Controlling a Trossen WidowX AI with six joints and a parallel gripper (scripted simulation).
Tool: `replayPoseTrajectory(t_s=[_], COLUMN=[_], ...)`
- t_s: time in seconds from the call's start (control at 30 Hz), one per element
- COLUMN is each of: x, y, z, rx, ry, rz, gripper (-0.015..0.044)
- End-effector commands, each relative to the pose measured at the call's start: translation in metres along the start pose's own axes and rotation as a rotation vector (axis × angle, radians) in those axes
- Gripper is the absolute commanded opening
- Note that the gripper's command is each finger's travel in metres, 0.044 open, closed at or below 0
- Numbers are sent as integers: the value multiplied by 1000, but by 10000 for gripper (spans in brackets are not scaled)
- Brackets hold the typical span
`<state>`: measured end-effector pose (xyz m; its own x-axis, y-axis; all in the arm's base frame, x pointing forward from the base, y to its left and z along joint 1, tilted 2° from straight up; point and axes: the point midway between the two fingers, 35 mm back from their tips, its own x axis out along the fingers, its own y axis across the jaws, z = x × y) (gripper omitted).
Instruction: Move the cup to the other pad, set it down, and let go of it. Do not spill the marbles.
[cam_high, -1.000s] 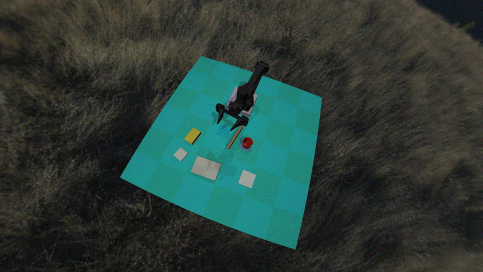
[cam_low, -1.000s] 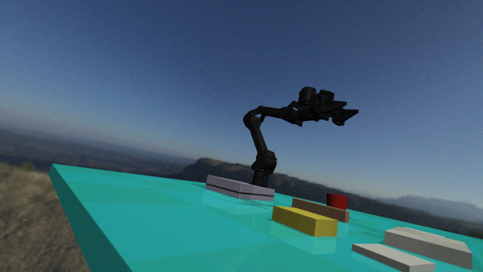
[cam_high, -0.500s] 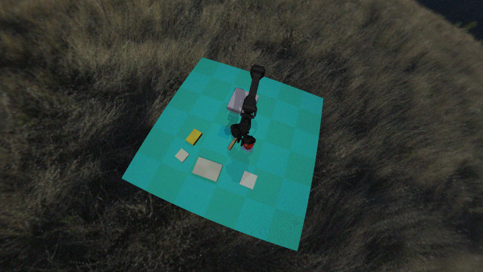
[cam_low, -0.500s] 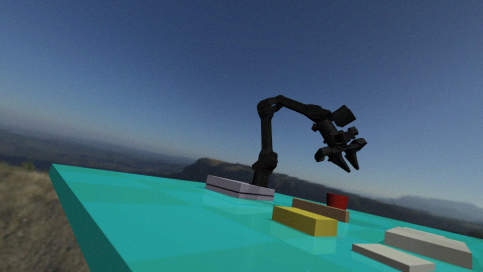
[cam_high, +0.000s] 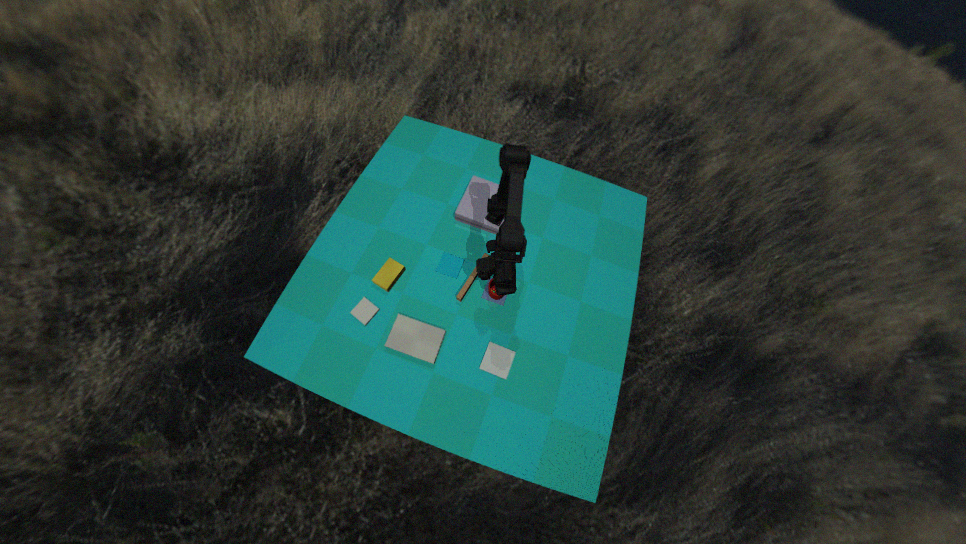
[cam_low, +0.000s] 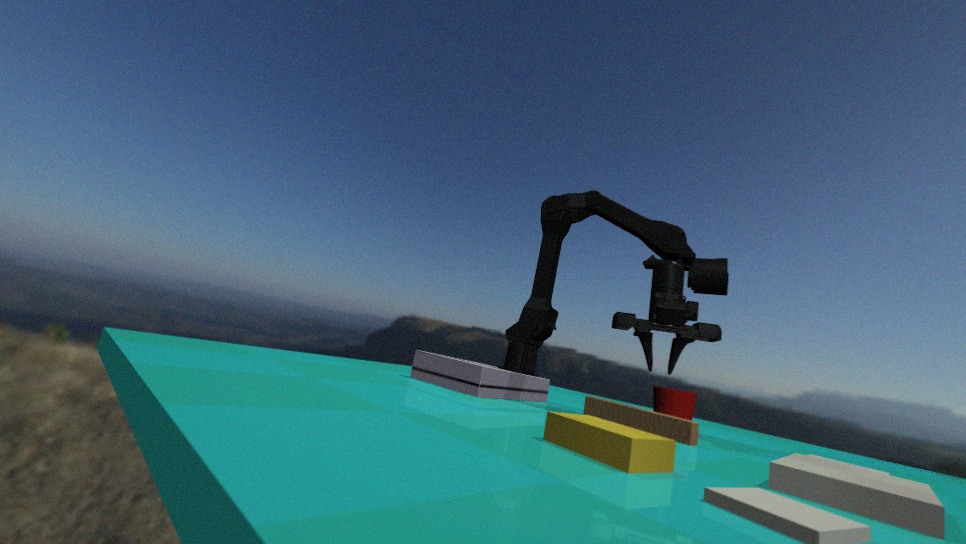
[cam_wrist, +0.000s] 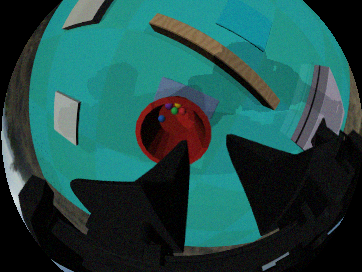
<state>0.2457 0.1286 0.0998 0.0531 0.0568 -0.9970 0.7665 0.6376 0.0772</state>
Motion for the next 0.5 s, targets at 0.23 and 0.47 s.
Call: replayPoseTrajectory(t_s=[0.23, 0.47], x=[9, 21], y=[-2, -1], z=[-3, -3], rx=[14, 14], ry=[8, 8], rz=[-16, -16], gripper=[148, 148])
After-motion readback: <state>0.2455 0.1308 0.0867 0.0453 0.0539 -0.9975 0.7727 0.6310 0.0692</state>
